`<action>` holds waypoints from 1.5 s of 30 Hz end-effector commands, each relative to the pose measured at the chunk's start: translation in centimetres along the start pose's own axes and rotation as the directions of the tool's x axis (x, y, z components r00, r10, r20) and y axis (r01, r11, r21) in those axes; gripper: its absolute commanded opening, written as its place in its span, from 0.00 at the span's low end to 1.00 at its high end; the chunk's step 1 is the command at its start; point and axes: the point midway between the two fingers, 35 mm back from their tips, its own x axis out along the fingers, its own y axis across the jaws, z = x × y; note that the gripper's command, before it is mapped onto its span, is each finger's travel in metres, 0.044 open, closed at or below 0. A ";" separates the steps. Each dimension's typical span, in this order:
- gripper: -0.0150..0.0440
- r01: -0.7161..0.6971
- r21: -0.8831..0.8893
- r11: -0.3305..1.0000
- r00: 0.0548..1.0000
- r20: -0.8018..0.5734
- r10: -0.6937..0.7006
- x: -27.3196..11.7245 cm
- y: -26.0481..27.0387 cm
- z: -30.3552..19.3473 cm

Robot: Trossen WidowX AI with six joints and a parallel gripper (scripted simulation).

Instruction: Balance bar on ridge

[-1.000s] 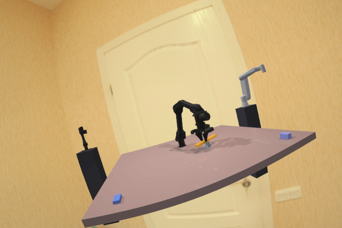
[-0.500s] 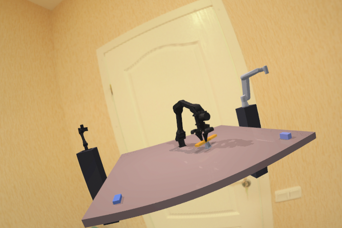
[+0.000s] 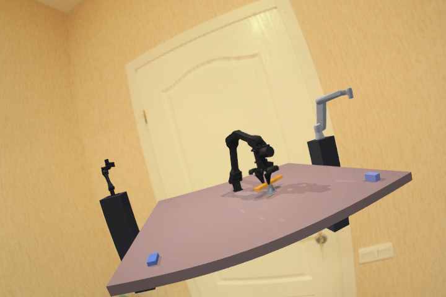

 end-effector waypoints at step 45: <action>0.54 0.000 0.000 1.000 1.000 0.000 0.000 0.0 0.0 0.0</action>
